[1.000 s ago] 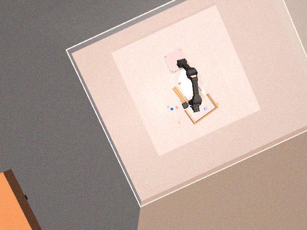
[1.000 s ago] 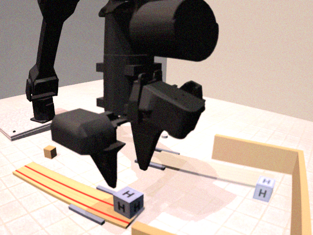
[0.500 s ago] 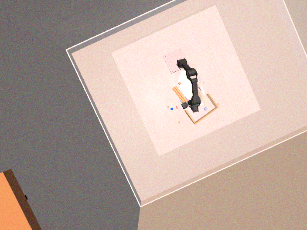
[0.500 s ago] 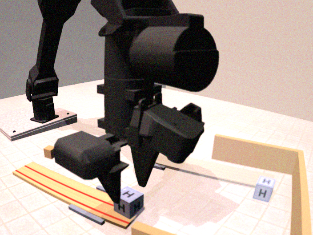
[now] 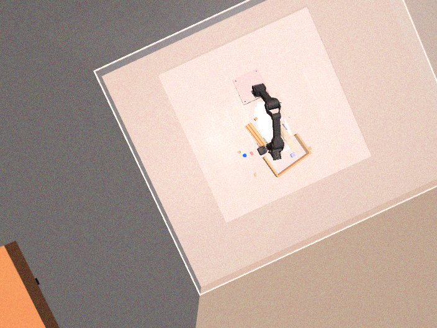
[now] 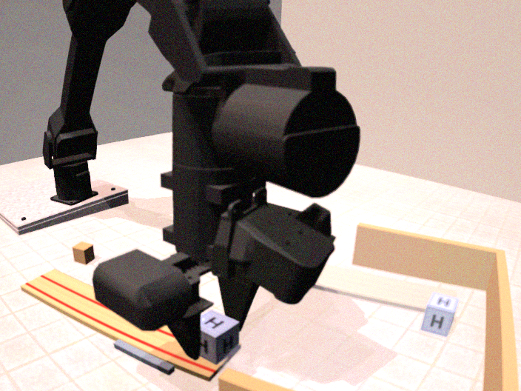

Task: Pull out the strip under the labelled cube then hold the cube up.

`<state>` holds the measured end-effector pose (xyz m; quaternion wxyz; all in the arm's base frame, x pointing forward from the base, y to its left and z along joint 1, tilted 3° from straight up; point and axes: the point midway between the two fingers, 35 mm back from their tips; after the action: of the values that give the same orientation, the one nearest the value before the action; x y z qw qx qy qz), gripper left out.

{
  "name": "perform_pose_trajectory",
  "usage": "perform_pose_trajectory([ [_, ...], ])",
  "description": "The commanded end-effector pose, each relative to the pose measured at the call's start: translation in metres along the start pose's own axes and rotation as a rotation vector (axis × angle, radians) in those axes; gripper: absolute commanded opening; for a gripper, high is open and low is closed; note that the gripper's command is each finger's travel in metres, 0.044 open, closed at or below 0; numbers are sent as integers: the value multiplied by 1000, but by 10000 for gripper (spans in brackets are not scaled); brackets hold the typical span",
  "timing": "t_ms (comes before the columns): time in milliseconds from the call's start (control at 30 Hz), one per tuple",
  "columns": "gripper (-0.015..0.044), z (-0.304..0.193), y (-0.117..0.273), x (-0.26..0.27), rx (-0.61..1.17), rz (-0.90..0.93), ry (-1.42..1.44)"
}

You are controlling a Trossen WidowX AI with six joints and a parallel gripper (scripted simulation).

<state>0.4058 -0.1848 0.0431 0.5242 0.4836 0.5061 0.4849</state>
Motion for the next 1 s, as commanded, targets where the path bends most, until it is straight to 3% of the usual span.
perform_pose_trajectory([
  [0,224,0,0,0,0,0,0],
  [100,145,0,0,0,0,0,0],
  [333,98,0,0,0,0,0,0],
  [467,0,-2,2,1,0,0,0],
  [967,0,-52,40,23,7,0,3],
])
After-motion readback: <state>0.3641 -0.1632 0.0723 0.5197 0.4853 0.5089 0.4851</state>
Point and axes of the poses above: the point midway between the two fingers, 35 mm back from their tips, its own y axis back along the fingers, its own x axis across the jaws, z = x × y, and after that the axes turned 8 degrees about y, right-handed
